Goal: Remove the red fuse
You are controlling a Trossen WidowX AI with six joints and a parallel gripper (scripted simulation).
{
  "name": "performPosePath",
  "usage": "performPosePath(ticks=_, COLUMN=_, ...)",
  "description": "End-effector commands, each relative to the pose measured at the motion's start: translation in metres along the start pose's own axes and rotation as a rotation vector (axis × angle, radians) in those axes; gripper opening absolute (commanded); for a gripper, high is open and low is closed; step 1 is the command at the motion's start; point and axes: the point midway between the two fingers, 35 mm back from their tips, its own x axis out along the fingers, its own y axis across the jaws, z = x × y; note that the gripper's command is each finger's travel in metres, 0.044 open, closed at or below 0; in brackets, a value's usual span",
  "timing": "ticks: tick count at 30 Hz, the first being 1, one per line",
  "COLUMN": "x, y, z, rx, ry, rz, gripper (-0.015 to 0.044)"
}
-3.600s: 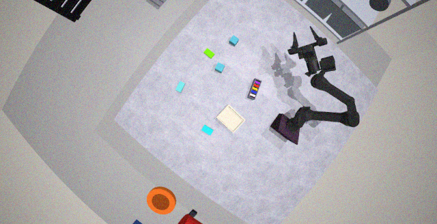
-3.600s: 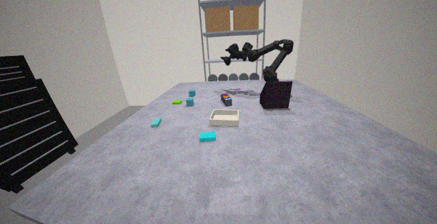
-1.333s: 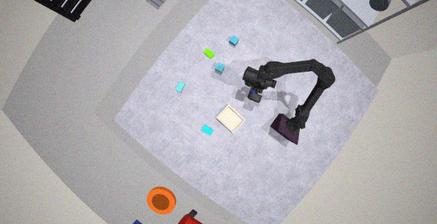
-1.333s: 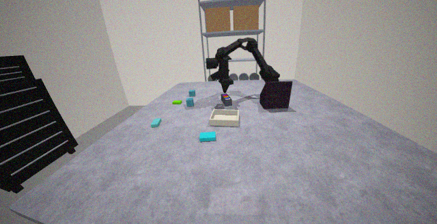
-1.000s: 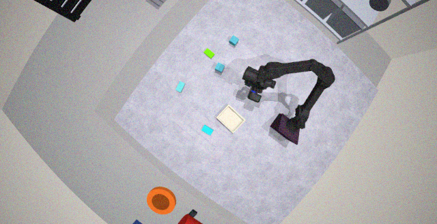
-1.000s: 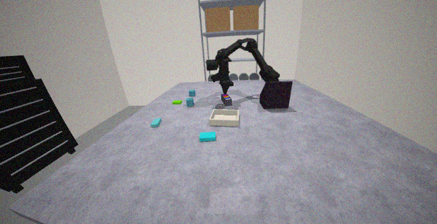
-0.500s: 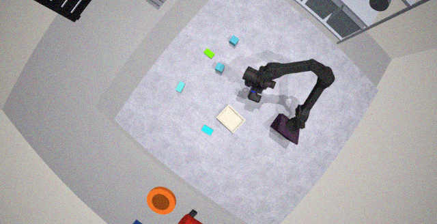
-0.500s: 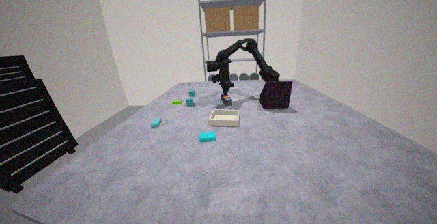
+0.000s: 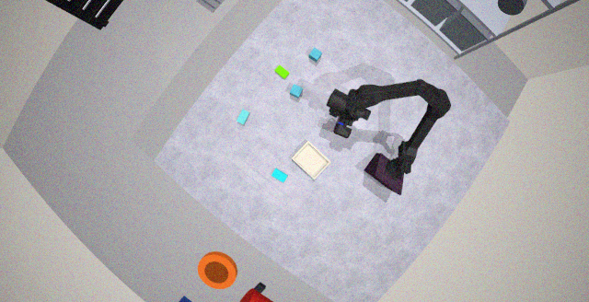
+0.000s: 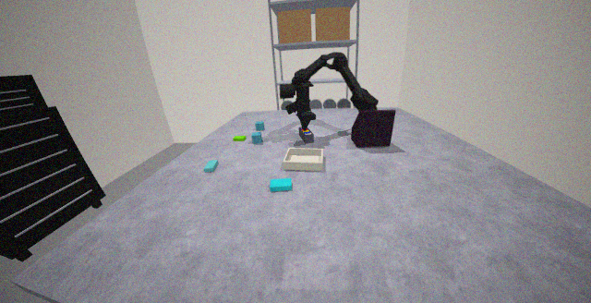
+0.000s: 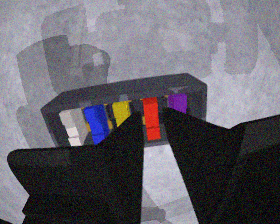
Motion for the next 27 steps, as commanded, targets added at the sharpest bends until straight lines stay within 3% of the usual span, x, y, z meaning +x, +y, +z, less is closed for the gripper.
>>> performPosePath(ticks=1, x=0.0035, y=0.0004, z=-0.0024, rx=-0.009, ry=0.007, rz=-0.004, gripper=0.0072)
performPosePath(ticks=9, x=0.0035, y=0.0004, z=-0.0024, rx=-0.009, ry=0.007, rz=-0.004, gripper=0.0072)
performPosePath(ticks=20, x=0.0025, y=0.0004, z=-0.0014, rx=-0.002, ry=0.004, rz=0.0, gripper=0.0)
performPosePath(ticks=27, x=0.0008, y=0.0004, z=-0.0013, rx=-0.002, ry=0.004, rz=0.0, gripper=0.0)
